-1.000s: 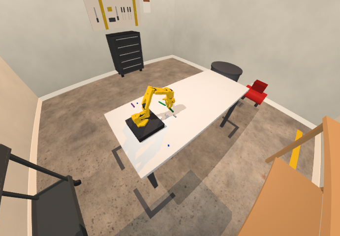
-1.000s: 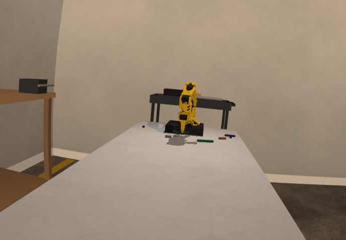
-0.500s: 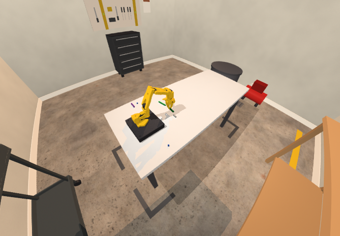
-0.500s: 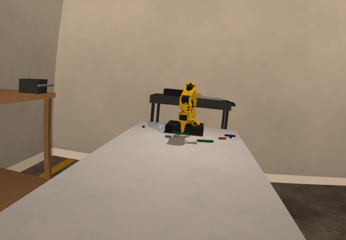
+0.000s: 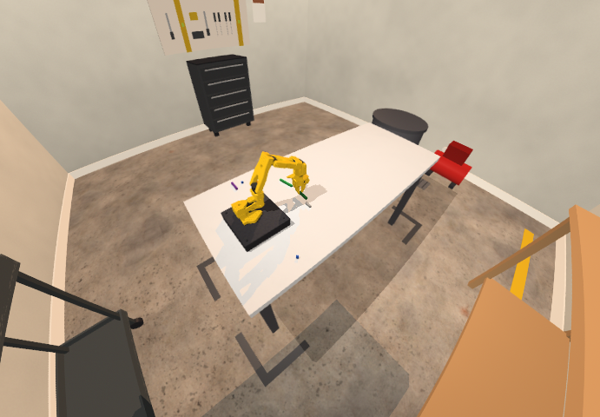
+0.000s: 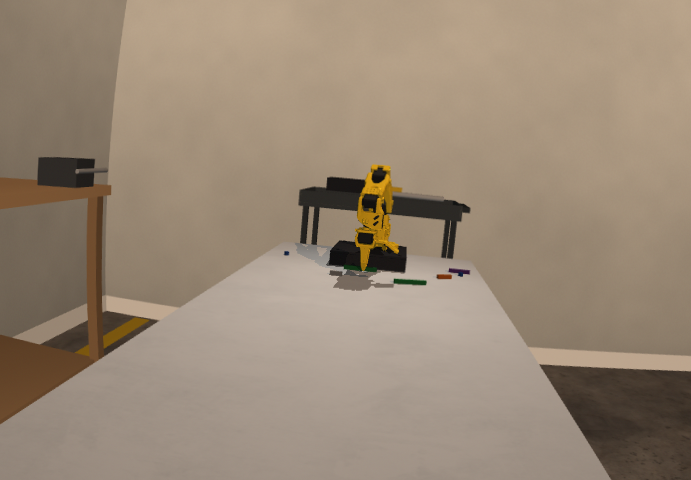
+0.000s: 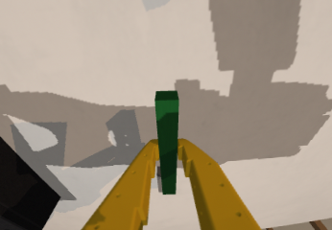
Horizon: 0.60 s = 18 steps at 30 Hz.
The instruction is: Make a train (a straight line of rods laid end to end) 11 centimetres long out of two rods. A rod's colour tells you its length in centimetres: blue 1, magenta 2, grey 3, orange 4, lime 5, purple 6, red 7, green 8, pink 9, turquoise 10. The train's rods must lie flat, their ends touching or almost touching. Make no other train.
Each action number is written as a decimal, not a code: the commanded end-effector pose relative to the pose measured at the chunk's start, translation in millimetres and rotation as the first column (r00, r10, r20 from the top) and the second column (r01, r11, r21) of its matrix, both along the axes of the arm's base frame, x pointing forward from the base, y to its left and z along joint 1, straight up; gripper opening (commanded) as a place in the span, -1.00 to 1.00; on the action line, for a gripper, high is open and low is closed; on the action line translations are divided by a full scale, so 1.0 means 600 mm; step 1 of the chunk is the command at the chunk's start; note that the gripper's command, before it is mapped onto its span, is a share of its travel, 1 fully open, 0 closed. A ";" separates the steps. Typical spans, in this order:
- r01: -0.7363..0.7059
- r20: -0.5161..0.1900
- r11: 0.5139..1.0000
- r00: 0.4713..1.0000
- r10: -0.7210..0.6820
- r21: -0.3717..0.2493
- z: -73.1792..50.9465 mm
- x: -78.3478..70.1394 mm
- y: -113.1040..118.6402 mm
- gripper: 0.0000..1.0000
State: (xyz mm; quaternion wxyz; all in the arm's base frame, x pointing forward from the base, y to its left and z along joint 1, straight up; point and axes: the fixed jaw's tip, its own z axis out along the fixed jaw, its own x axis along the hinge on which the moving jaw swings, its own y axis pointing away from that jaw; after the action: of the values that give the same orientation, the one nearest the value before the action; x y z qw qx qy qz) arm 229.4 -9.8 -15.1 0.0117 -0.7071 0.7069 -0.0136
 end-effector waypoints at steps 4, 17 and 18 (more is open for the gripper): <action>-0.001 -0.071 1.000 0.997 0.002 0.004 -0.026 -0.019 -0.002 -1.00; -0.001 -0.071 1.000 0.997 0.002 0.004 -0.026 -0.019 -0.002 -1.00; -0.001 -0.071 1.000 0.997 0.002 0.004 -0.026 -0.019 -0.002 -1.00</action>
State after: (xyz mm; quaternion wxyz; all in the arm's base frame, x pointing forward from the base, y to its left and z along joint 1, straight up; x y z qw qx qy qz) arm 222.2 -9.5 -25.4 -0.0054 -0.7072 0.7070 0.0048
